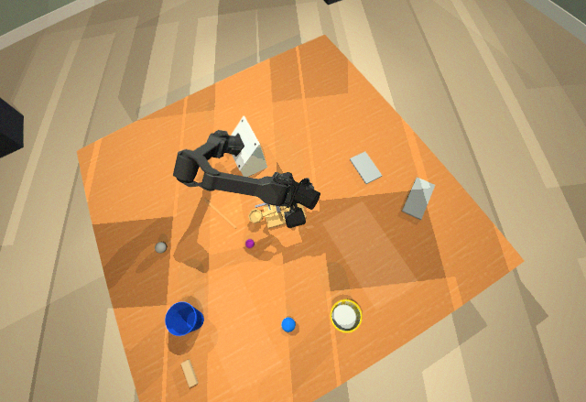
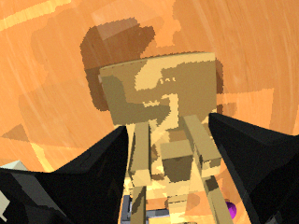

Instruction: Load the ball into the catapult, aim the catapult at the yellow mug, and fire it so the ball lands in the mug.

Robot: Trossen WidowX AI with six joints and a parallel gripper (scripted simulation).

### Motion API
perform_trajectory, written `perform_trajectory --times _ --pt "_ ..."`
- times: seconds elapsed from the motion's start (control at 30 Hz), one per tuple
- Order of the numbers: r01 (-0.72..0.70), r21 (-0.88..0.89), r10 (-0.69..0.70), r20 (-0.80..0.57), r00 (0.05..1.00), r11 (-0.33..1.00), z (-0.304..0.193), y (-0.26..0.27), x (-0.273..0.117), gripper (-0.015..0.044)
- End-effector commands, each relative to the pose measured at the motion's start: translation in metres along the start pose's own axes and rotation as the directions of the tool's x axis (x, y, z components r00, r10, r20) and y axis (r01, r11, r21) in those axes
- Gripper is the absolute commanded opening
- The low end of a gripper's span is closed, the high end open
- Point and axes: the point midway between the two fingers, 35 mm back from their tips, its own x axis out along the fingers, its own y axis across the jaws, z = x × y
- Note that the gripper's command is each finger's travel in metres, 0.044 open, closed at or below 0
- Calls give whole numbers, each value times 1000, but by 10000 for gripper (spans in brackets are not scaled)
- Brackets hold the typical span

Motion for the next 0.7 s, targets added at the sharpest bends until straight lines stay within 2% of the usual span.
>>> perform_trajectory --times 0.0,0.03,0.2,0.23,0.33,0.53,0.67 --pt "0 1 0 1 1000 1000 0 0 0 151" --pt "0 1 0 1 1000 1000 0 0 0 125" --pt "0 1 0 1 1000 1000 0 0 0 92" --pt "0 1 0 1 1000 1000 0 0 -3 65" --pt "-1 1 1 3 1000 1000 1 -1 -39 0" --pt "-1 6 1 2 1000 1000 1 -1 -51 0" --pt "0 114 0 3 1000 994 4 -17 -51 0"
